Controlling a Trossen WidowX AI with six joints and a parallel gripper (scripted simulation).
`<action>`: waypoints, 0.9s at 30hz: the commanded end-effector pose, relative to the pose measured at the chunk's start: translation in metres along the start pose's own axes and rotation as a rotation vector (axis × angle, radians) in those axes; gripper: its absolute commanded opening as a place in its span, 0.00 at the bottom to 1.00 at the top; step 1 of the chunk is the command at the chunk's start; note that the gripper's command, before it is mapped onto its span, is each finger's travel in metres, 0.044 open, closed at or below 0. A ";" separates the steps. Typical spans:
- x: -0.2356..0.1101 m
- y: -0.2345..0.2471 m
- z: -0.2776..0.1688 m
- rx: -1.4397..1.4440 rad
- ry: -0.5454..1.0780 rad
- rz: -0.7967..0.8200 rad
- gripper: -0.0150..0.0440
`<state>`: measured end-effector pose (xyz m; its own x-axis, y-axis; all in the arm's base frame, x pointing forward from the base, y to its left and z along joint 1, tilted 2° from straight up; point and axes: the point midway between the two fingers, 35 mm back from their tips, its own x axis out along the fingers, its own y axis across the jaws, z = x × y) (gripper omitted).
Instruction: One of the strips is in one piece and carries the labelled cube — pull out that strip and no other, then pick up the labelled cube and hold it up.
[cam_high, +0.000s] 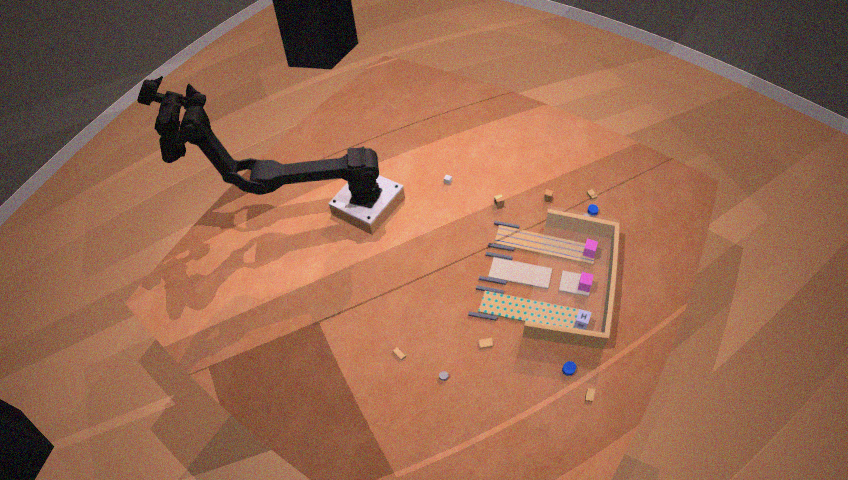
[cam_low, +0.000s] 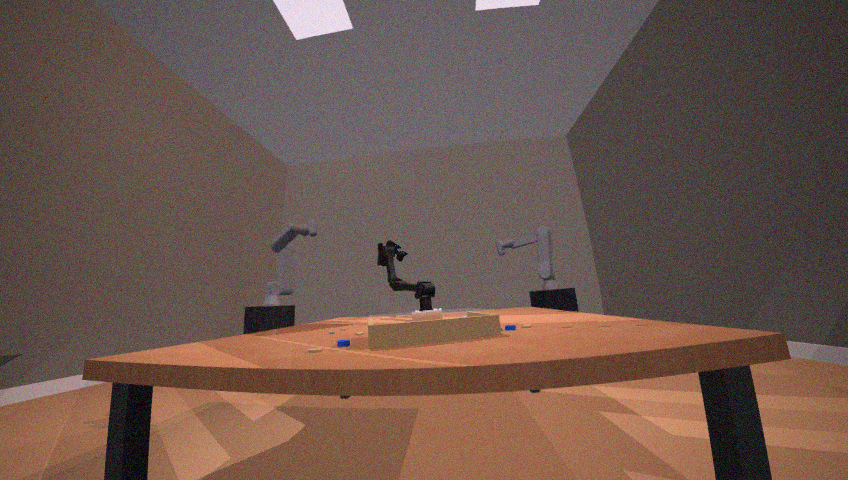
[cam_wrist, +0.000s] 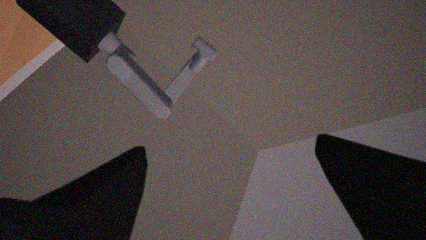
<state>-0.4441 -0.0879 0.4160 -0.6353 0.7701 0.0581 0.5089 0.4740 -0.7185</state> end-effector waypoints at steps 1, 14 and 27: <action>0.000 0.000 -0.002 0.006 0.001 -0.003 0.93; 0.009 -0.005 -0.175 0.436 0.141 -0.239 0.93; -0.039 0.058 -0.360 0.800 0.473 -0.523 0.93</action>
<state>-0.2359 0.0445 0.6075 -0.4071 0.7212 0.5604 -0.2932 0.4779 -0.8281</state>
